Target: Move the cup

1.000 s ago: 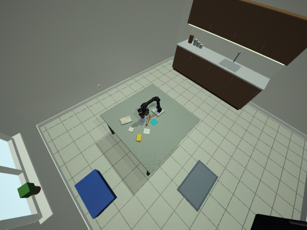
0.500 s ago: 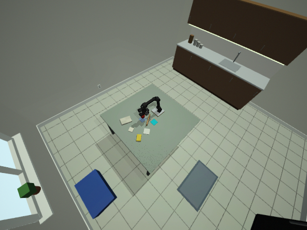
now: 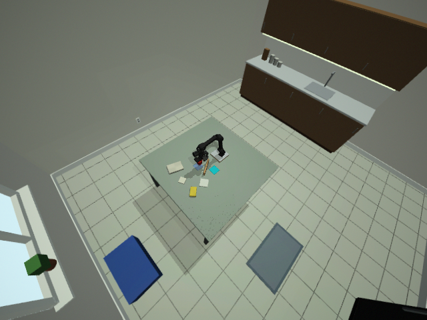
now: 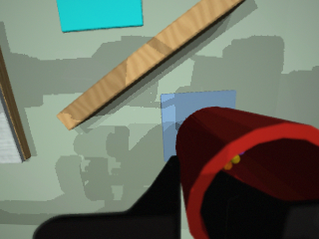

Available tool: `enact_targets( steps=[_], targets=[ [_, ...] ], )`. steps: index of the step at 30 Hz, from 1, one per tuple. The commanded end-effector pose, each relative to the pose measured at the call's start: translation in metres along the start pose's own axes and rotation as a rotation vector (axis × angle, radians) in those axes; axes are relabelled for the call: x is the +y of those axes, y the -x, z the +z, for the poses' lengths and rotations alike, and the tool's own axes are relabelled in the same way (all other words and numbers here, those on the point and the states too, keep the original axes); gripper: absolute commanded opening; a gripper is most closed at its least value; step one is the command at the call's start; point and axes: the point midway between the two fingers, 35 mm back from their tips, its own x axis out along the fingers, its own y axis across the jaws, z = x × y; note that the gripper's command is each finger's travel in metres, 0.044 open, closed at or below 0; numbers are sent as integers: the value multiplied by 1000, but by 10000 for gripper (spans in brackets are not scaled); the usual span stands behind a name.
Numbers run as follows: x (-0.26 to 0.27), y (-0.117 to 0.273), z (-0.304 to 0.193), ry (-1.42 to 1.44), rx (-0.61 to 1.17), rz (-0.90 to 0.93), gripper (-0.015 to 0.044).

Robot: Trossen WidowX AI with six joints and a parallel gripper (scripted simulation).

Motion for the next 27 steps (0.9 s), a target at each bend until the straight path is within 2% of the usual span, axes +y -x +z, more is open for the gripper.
enact_targets(
  steps=[1,27],
  targets=[
    [4,2,7,-6,3,-8,0],
    [38,1,62,-8,0,-6,0]
  ],
)
